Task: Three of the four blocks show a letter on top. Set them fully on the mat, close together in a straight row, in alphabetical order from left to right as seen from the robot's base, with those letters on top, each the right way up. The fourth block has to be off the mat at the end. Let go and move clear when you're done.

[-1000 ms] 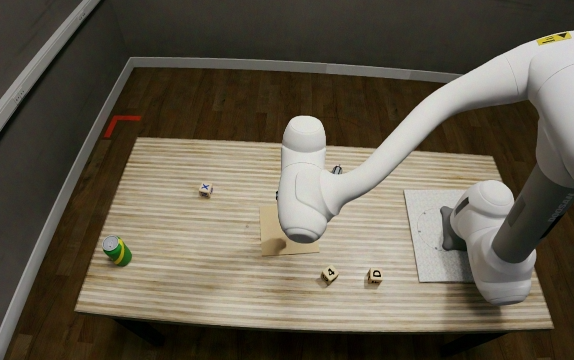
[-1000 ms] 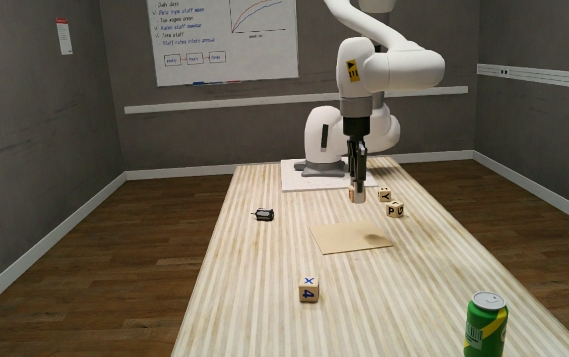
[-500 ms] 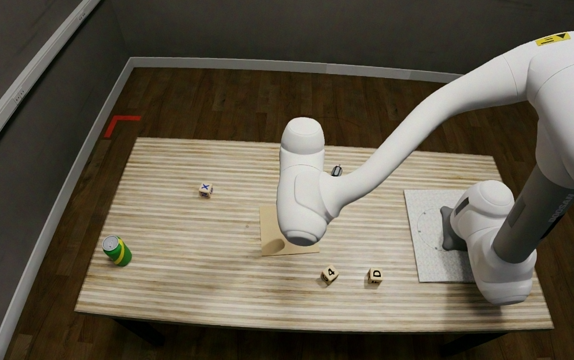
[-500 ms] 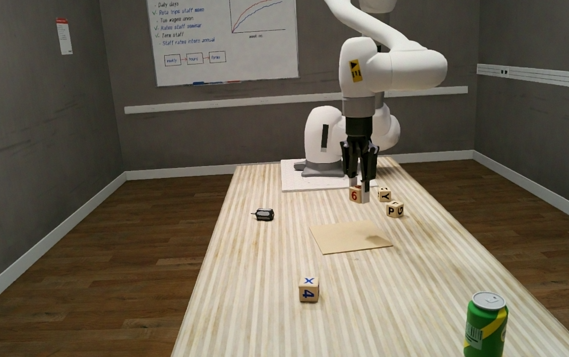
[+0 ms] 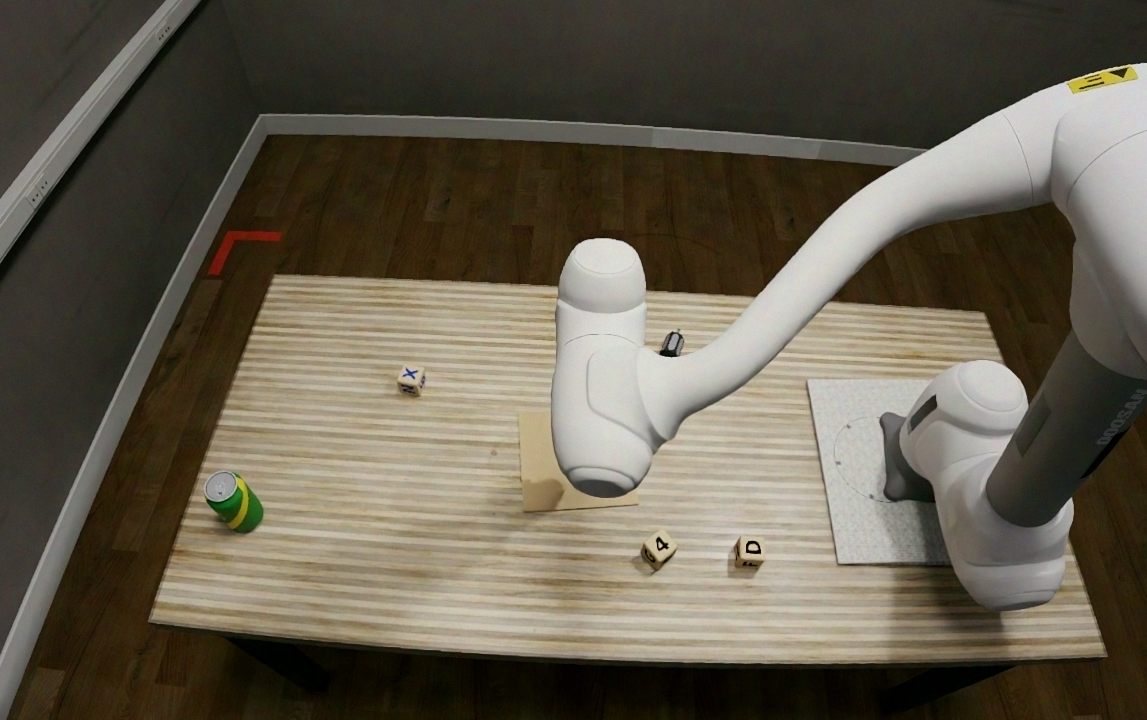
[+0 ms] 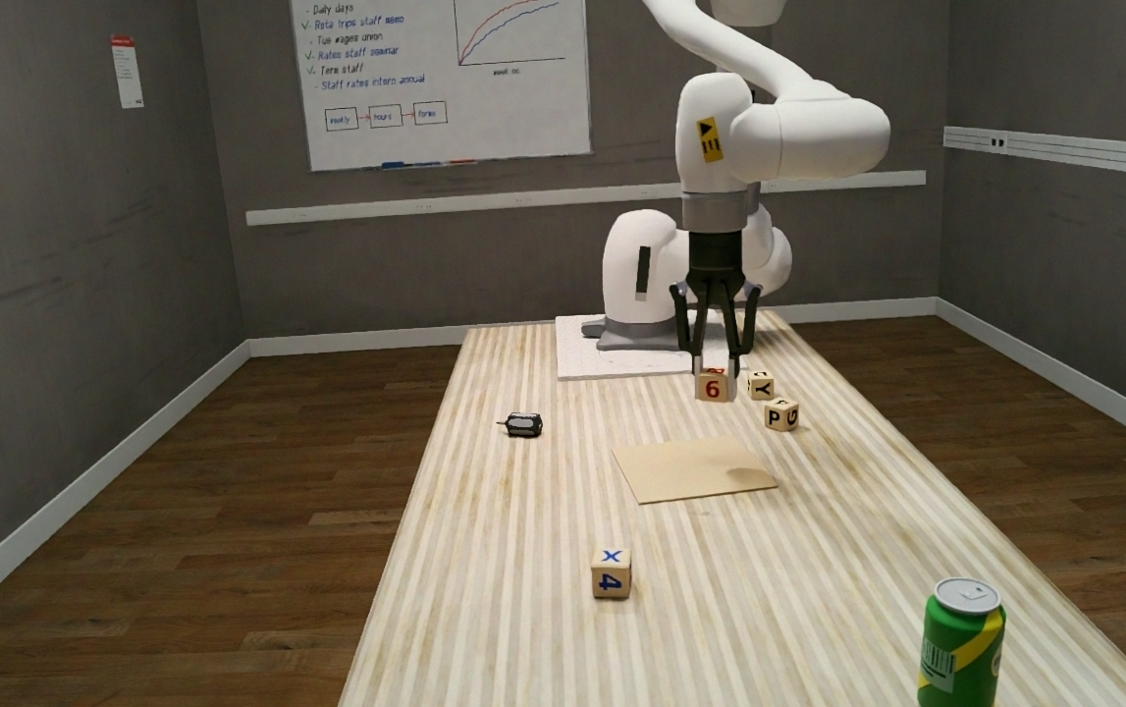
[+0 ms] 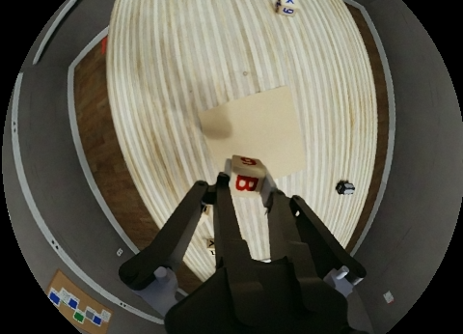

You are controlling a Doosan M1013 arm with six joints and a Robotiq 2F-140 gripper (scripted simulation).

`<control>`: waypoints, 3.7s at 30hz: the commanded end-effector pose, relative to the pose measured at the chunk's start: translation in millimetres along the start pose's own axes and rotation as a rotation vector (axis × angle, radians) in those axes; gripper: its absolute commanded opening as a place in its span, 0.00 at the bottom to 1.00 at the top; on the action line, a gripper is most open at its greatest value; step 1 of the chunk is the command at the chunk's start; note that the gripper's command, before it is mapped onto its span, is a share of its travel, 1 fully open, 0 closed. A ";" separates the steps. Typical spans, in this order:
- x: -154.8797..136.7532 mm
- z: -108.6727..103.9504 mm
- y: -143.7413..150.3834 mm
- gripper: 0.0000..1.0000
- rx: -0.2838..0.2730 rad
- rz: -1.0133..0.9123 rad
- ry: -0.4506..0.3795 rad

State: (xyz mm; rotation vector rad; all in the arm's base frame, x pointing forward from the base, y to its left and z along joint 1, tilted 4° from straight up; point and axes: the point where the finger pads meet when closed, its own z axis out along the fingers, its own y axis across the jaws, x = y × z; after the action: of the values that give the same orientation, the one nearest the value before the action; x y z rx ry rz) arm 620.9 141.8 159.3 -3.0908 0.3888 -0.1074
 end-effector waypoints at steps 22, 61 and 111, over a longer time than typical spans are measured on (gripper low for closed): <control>1.1 -1.0 -12.4 0.31 0.009 -0.909 0.001; 1.5 -1.3 -26.9 0.31 0.008 -1.980 0.006; 1.3 94.9 -27.4 0.31 0.008 -1.981 0.006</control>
State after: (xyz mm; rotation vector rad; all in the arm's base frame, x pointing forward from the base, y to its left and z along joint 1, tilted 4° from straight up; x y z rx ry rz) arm 635.3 169.3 64.9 -2.0602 -2.4192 -0.1003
